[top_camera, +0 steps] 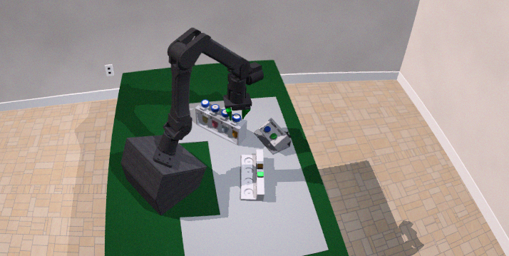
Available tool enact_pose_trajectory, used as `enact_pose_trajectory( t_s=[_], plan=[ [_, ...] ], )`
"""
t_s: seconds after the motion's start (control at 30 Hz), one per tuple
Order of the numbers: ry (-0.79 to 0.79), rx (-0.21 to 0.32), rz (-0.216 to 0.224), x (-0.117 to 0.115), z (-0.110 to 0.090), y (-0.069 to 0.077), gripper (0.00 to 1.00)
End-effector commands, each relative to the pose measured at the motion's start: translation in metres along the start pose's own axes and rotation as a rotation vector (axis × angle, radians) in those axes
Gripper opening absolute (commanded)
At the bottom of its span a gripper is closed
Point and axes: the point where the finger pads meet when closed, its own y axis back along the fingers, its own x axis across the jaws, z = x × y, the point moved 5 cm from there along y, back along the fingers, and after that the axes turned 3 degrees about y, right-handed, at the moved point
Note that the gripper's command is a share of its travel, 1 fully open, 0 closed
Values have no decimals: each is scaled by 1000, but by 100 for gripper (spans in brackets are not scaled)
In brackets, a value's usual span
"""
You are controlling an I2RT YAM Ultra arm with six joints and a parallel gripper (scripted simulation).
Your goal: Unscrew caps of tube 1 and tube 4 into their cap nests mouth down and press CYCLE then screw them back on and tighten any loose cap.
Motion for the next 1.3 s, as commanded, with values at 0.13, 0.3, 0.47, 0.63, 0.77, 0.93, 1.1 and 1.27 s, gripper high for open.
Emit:
enact_pose_trajectory(
  t_s=[0.13, 0.3, 0.47, 0.63, 0.77, 0.93, 1.1, 1.27],
  plan=[
    [282, -3, -9, -1, 1, 3, 49],
    [482, -3, -10, -1, 1, 3, 49],
    [660, -2, -10, -1, 1, 3, 49],
    [660, -2, -10, -1, 1, 3, 49],
    [660, -2, -10, -1, 1, 3, 0],
    [660, -2, -10, -1, 1, 3, 0],
    [660, -2, -10, -1, 1, 3, 0],
    [610, -2, -10, -1, 1, 3, 0]
  ],
)
